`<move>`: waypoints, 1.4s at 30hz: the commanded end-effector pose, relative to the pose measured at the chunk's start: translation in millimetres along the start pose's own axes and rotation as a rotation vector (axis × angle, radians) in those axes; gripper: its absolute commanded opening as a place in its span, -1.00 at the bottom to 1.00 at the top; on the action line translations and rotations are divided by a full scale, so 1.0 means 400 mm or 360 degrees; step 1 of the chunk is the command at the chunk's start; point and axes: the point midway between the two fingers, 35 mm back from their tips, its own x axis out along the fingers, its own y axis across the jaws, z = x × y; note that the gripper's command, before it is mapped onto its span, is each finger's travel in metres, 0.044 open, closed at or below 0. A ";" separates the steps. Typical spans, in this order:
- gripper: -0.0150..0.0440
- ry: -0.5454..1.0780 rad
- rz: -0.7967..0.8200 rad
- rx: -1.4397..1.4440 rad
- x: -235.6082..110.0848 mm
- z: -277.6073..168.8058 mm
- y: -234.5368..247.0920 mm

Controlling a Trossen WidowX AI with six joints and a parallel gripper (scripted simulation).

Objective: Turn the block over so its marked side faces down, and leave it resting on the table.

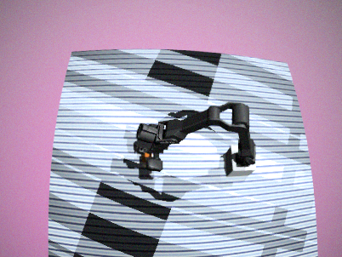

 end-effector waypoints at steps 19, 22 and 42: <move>-0.49 -0.0414 0.0005 -0.0012 0.008 -0.013 0.001; -0.49 -0.0483 0.0006 -0.0009 0.027 -0.010 0.000; -0.49 -0.0936 0.0010 -0.0003 0.090 -0.025 -0.002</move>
